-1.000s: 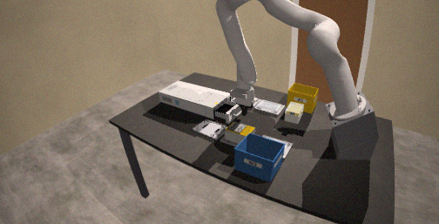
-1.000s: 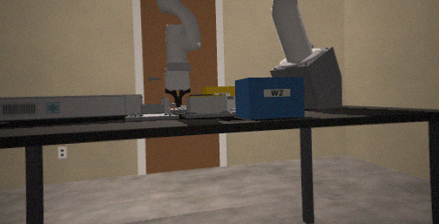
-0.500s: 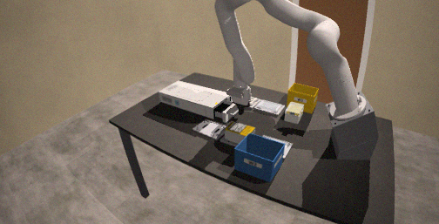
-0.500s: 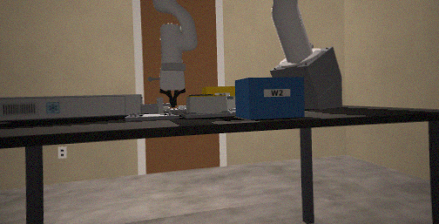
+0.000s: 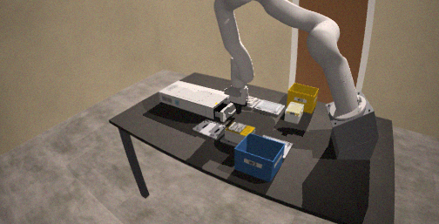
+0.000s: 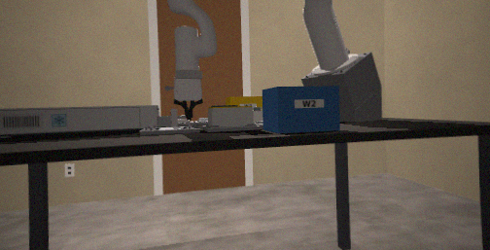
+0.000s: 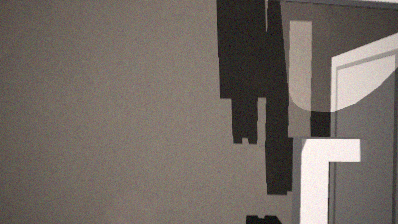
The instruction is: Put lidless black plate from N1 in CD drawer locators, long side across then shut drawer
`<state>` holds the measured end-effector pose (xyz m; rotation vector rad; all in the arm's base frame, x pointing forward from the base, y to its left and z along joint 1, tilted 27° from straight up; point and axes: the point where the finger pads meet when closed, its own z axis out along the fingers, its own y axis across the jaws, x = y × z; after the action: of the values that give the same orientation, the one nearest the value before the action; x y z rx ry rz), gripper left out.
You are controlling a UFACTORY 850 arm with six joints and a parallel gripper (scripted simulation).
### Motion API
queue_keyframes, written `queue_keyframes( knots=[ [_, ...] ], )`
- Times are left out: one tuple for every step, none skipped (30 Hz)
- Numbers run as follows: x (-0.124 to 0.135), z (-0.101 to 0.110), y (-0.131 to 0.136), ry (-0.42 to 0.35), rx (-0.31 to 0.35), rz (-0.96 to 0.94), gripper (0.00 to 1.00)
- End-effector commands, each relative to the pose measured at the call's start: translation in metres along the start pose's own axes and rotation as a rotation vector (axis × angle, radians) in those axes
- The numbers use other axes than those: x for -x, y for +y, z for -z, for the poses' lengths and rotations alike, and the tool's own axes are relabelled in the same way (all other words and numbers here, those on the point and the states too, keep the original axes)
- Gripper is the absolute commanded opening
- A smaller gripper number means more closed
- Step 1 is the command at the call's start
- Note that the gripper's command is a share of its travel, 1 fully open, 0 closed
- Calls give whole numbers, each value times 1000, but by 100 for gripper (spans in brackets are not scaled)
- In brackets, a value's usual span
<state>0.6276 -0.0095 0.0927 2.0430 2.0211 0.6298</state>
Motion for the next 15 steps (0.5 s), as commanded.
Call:
queue_keyframes(
  knots=[
    [0, 0, 9, 2, -2, 0, 0],
    [0, 0, 11, 2, -2, 0, 0],
    [0, 0, 13, 2, -2, 0, 0],
    [0, 0, 14, 2, -2, 0, 0],
    [0, 0, 16, 2, -2, 0, 0],
    [0, 0, 18, 2, -2, 0, 0],
    [0, 0, 19, 2, -2, 0, 0],
    [0, 0, 21, 2, -2, 0, 0],
    [0, 0, 23, 2, -2, 0, 0],
    [0, 0, 24, 2, -2, 0, 0],
    [0, 0, 24, 2, -2, 0, 0],
    [0, 0, 24, 2, -2, 0, 0],
    [0, 0, 26, 2, -2, 0, 0],
    [0, 0, 26, 2, -2, 0, 0],
    [0, 0, 26, 2, -2, 0, 0]
  ],
)
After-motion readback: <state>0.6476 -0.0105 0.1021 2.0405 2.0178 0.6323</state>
